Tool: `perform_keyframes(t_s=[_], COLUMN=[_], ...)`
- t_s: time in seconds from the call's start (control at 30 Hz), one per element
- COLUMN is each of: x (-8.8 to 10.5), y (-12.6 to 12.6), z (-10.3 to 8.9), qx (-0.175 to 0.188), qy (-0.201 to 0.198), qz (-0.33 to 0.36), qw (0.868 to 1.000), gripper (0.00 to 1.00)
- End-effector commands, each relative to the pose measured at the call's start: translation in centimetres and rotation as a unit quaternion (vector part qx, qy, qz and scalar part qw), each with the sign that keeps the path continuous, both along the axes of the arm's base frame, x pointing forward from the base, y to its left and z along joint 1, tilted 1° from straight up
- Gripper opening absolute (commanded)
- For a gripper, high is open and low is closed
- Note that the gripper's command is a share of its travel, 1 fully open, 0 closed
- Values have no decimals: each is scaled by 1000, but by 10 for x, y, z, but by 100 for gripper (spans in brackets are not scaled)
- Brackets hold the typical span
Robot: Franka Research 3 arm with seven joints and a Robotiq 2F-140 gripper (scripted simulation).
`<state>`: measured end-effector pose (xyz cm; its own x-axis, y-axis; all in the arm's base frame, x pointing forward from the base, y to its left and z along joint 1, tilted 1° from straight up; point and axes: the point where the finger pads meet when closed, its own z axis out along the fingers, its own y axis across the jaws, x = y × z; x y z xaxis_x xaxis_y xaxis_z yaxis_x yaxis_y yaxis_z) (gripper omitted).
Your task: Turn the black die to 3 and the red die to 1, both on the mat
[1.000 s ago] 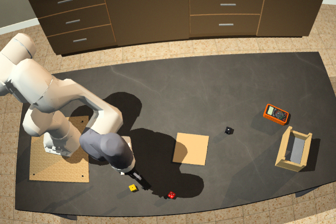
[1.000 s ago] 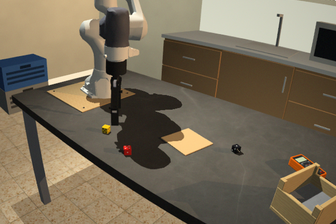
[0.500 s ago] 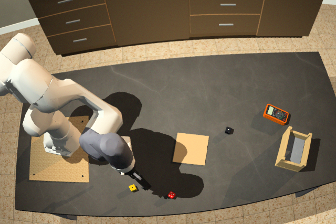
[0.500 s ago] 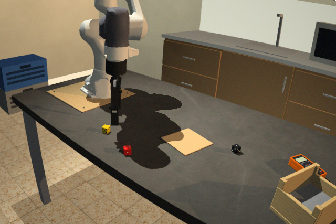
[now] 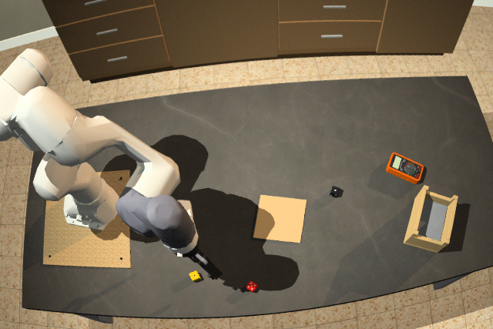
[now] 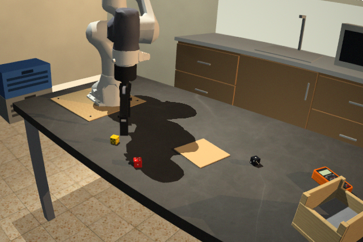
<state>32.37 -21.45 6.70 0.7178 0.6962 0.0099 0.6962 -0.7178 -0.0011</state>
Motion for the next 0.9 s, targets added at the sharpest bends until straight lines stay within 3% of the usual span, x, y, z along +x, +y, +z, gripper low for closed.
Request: perform_keyframes(t_s=[0.0,0.5,0.87], x=[0,6,50], y=[-1,2,25], z=[0,0,1], qx=[-1,-1,-1], qy=[-1,-1,-1], qz=[4,4,4], qw=[1000,1000,1000], gripper=[100,100,100])
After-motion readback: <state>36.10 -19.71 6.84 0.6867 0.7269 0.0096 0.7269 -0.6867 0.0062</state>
